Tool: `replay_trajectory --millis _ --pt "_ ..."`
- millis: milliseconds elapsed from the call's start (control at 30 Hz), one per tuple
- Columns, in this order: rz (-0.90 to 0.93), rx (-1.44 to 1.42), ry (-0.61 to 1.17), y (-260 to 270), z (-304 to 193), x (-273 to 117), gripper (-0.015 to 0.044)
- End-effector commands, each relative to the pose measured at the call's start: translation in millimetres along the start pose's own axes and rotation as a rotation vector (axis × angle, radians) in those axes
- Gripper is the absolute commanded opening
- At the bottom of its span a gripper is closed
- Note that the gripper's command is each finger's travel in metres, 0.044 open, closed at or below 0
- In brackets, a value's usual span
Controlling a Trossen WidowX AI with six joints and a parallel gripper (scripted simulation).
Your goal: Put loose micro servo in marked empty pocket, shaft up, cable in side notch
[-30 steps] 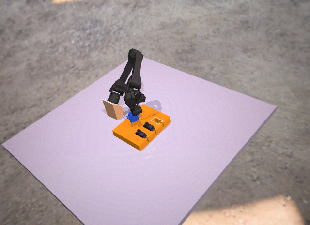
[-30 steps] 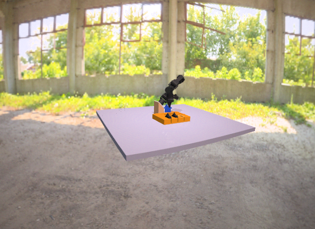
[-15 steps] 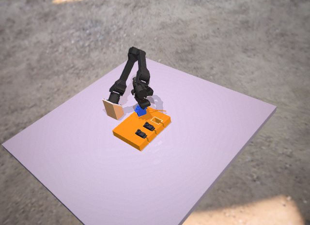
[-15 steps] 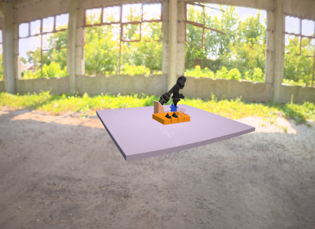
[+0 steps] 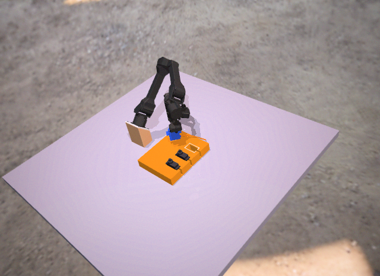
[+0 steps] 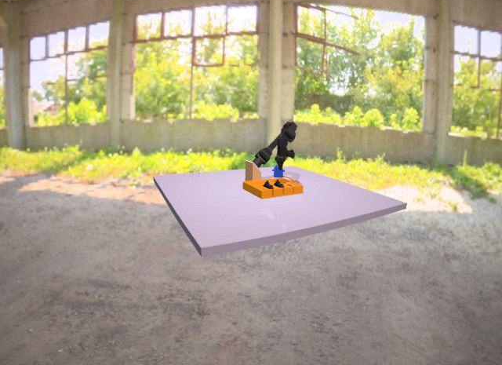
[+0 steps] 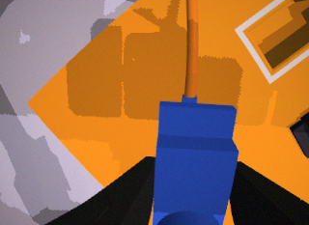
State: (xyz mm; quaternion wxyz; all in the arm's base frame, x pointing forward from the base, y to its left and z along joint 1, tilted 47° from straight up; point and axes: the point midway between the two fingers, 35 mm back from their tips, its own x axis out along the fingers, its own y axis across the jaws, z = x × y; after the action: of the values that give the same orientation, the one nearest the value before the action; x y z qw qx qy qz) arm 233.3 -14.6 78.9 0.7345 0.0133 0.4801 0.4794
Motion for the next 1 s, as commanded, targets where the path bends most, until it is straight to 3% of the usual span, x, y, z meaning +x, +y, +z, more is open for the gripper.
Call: replay_trajectory --millis 0,700,967 --pt "0.004 0.135 -0.003 1.0 0.2 0.4 0.0" --pt "0.005 0.842 -0.002 1.0 0.2 0.4 0.0" --pt "0.005 0.864 -0.002 -0.5 1.5 0.3 0.0"
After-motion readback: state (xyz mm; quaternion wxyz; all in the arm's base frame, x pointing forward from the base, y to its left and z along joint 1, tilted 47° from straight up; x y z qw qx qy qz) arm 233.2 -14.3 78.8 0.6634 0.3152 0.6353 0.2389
